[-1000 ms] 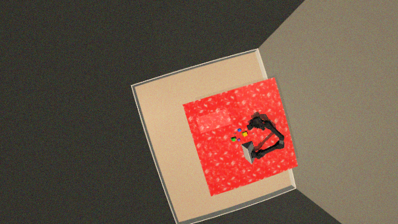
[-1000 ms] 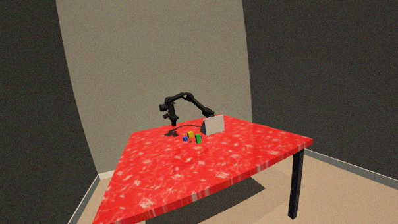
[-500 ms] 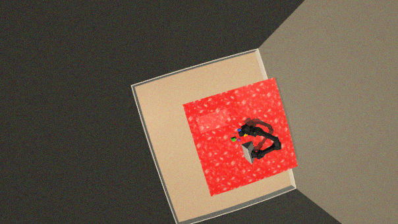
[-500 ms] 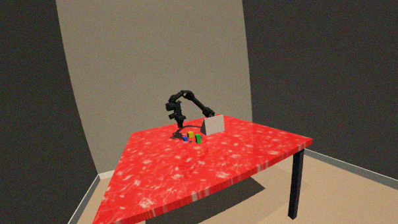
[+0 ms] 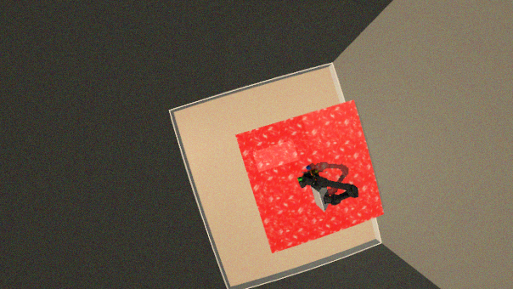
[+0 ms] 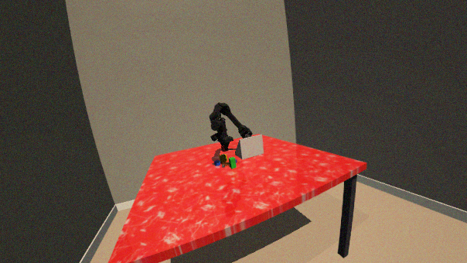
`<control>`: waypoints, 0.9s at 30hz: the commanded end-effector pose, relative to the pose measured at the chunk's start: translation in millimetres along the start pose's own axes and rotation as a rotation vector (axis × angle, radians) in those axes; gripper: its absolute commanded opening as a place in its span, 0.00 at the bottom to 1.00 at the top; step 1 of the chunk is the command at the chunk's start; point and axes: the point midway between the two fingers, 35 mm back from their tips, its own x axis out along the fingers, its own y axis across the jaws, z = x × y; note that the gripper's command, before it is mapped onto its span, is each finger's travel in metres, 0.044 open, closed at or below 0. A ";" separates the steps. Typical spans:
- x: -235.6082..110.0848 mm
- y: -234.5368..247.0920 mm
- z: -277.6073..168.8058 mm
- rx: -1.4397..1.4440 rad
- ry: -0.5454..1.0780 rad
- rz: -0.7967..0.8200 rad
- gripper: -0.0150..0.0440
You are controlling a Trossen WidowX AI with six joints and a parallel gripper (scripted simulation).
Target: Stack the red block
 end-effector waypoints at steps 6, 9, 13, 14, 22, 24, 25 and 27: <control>6.7 27.3 -27.9 0.007 0.003 -0.018 0.25; 20.1 27.5 -28.5 0.007 0.003 -0.018 0.25; 25.2 27.5 -28.8 0.007 0.003 -0.018 0.25; 27.0 27.5 -28.7 0.007 0.003 -0.018 0.25; 55.0 27.2 -29.1 0.008 0.003 -0.019 0.25; 54.5 27.2 -29.1 0.008 0.003 -0.019 0.25; 54.3 27.3 -29.1 0.008 0.003 -0.019 0.25; 54.3 27.3 -29.1 0.008 0.003 -0.019 0.25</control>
